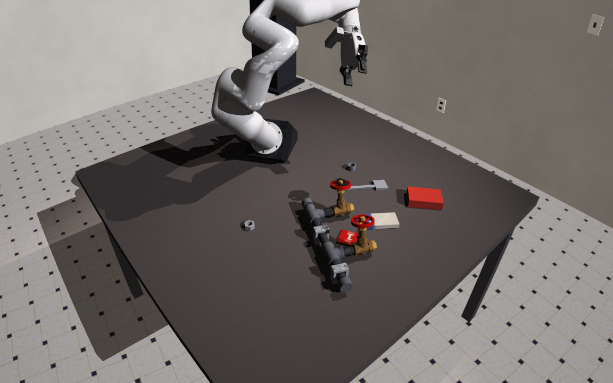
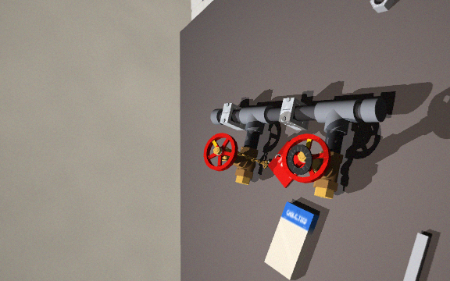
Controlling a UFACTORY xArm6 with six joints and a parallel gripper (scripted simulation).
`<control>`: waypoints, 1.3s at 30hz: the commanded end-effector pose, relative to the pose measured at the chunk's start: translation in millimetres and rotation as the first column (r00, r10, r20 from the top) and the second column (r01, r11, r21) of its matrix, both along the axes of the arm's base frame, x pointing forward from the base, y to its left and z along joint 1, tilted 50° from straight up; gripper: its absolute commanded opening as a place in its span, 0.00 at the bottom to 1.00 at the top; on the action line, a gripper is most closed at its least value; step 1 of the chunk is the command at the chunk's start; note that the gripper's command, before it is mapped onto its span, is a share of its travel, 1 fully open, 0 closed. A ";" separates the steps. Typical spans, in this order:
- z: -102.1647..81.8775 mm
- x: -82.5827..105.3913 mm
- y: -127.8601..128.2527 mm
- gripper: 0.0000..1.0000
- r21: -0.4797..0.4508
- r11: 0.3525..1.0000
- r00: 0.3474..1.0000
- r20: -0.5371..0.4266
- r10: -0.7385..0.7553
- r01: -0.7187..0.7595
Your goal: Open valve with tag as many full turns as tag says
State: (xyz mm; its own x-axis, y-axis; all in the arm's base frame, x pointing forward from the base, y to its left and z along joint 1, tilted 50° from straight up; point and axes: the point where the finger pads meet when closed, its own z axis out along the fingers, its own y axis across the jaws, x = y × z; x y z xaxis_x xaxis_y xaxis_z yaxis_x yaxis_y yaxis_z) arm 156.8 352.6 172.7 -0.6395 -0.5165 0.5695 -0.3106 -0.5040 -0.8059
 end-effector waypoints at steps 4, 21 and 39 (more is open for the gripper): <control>0.8 -0.3 0.9 1.00 0.004 1.000 1.000 0.000 0.001 -0.001; 1.2 0.8 0.7 1.00 0.002 1.000 1.000 -0.007 -0.002 0.002; 27.1 66.3 -23.8 1.00 -0.141 0.984 0.908 -0.389 -0.156 0.109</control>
State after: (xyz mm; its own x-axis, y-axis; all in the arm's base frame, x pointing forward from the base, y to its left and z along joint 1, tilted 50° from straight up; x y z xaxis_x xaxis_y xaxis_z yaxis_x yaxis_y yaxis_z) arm 206.7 334.6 192.2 -0.4854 -0.3894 0.7828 -0.5870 -0.5184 -0.6219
